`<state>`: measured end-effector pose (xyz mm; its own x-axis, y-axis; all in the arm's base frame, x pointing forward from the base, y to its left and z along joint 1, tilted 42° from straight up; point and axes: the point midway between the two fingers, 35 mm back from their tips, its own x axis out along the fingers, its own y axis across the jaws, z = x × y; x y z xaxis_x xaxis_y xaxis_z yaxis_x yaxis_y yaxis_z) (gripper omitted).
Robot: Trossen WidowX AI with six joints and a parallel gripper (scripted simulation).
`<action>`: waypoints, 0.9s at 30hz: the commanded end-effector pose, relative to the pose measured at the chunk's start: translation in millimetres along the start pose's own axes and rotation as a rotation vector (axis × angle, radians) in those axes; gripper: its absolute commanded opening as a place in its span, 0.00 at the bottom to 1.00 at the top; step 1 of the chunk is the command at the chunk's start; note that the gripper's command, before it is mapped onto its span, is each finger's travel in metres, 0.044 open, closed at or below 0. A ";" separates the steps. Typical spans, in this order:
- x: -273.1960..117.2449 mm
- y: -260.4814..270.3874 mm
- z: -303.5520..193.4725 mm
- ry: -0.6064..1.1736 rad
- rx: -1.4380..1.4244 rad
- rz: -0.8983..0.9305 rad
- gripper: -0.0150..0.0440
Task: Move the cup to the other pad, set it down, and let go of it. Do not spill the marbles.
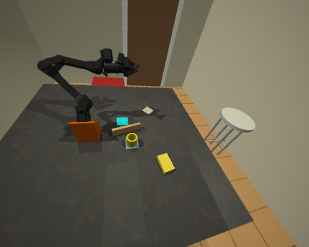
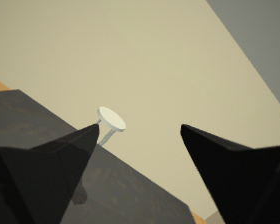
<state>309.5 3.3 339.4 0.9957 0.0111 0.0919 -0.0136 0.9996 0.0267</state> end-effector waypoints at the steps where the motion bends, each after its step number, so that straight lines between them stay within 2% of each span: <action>1: 1.6 -0.6 -2.7 0.012 -0.012 0.000 0.89; 5: 27.7 -15.0 -59.3 0.249 -0.228 0.025 0.71; 9: 42.0 -35.7 -130.1 0.525 -0.437 0.125 0.54; 13: 38.6 -54.7 -197.4 0.763 -0.576 0.294 0.54; 18: 19.7 -70.3 -260.8 0.955 -0.647 0.531 0.54; 23: -11.1 -79.7 -315.0 1.066 -0.636 0.813 0.54; 27: -41.3 -81.7 -350.4 1.079 -0.567 1.051 0.54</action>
<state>334.7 -64.6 37.5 0.4009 0.2382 -0.8846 -0.7705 0.6100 -0.1849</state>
